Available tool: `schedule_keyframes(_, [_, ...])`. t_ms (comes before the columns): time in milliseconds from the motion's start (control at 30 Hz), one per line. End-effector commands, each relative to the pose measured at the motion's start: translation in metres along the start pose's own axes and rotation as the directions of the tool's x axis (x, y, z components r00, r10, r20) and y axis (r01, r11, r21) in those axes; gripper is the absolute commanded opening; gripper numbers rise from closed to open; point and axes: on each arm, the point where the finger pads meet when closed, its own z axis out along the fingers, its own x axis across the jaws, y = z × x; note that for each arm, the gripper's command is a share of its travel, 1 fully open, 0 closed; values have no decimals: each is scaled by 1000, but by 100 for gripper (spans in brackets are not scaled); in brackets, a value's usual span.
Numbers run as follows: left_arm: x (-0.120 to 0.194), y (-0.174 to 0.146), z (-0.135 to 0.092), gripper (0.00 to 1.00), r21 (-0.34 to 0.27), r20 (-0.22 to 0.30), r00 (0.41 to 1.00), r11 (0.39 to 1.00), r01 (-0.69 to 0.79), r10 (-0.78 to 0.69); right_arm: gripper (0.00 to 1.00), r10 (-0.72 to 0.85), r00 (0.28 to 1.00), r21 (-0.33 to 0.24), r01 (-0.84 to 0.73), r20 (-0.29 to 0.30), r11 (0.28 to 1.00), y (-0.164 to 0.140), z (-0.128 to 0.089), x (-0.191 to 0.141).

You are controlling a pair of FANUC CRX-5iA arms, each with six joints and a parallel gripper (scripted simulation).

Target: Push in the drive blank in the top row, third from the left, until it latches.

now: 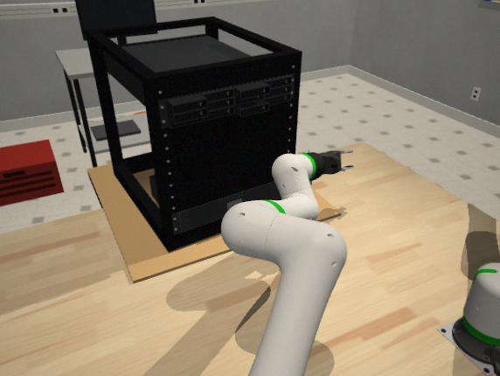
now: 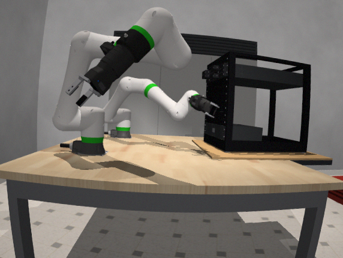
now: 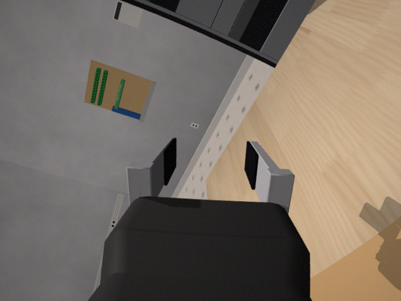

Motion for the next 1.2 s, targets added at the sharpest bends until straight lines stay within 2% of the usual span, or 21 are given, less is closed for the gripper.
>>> schedule_keyframes(0, [2, -5, -11, 100, -92, -53, 999, 996, 0, -5, 100, 223, 962, -16, -229, -155, 973, -64, 26, 12])
schedule_keyframes(33, [3, -6, -16, 100, -117, -65, 998, 993, -1, -7, 100, 270, 944, -11, -277, -189, 961, -77, 30, 17])
schedule_keyframes(100, [3, -6, -16, 100, -117, -65, 998, 993, -1, -7, 100, 270, 944, -11, -277, -189, 961, -77, 30, 17])
schedule_keyframes(133, [3, -7, -20, 100, -143, -76, 997, 990, -3, -8, 100, 334, 912, 0, -343, -237, 939, -100, 37, 26])
schedule_keyframes(233, [4, -8, -38, 100, -226, -104, 994, 974, -12, -12, 100, 479, 805, 43, -497, -350, 867, -131, 40, 45])
schedule_keyframes(367, [1, -8, -70, 100, -345, -129, 992, 938, -30, -16, 100, 606, 653, 111, -633, -454, 766, -159, 36, 66])
schedule_keyframes(500, [-6, -7, -112, 100, -466, -133, 991, 883, -50, -14, 100, 686, 502, 182, -721, -526, 668, -178, 28, 83])
schedule_keyframes(600, [-15, -6, -148, 100, -554, -123, 992, 830, -63, -7, 100, 718, 416, 224, -758, -558, 613, -187, 22, 92])
schedule_keyframes(667, [-15, -6, -148, 100, -554, -123, 992, 830, -63, -7, 100, 718, 416, 224, -758, -558, 613, -187, 22, 92])
schedule_keyframes(833, [-36, -6, -217, 100, -683, -81, 996, 727, -71, 20, 100, 741, 332, 266, -784, -584, 561, -194, 14, 99])
schedule_keyframes(1067, [-68, -10, -305, 100, -817, 10, 996, 575, -43, 89, 100, 746, 308, 277, -791, -591, 546, -196, 12, 102])
schedule_keyframes(1100, [-70, -10, -317, 100, -817, 10, 996, 575, -43, 89, 100, 746, 308, 277, -791, -591, 546, -196, 12, 102])
schedule_keyframes(1167, [-71, -11, -319, 100, -817, 10, 996, 575, -43, 89, 100, 746, 308, 277, -791, -591, 546, -196, 12, 102])
